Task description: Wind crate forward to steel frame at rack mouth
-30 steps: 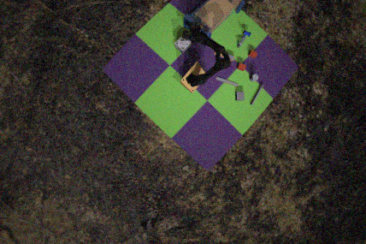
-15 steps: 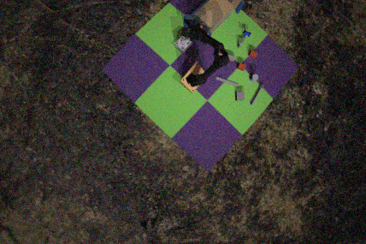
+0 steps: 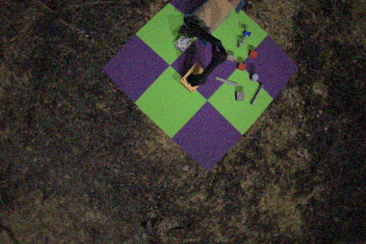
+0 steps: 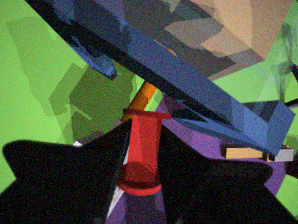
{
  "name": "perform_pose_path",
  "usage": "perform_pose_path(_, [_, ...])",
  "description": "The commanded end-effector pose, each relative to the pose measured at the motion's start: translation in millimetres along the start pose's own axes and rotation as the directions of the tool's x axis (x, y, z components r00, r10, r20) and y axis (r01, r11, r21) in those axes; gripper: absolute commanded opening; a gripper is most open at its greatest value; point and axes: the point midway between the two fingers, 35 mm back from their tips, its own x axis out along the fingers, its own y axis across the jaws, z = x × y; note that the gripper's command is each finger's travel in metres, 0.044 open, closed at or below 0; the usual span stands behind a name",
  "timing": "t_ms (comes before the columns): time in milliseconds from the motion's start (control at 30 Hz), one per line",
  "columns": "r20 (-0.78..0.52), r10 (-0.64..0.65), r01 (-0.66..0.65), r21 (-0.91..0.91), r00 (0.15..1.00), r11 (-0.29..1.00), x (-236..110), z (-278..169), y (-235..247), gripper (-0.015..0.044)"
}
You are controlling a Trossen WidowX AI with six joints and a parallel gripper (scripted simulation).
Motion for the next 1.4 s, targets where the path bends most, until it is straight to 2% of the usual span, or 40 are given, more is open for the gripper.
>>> perform_pose_path(0, [0.004, 0.027, -0.027, 0.018, 1.0, 0.999, 3, 7, 13, 0.0])
perform_pose_path(1367, [0.007, 0.032, -0.032, 0.021, 0.999, 0.999, 2, 16, 78, 0.0])
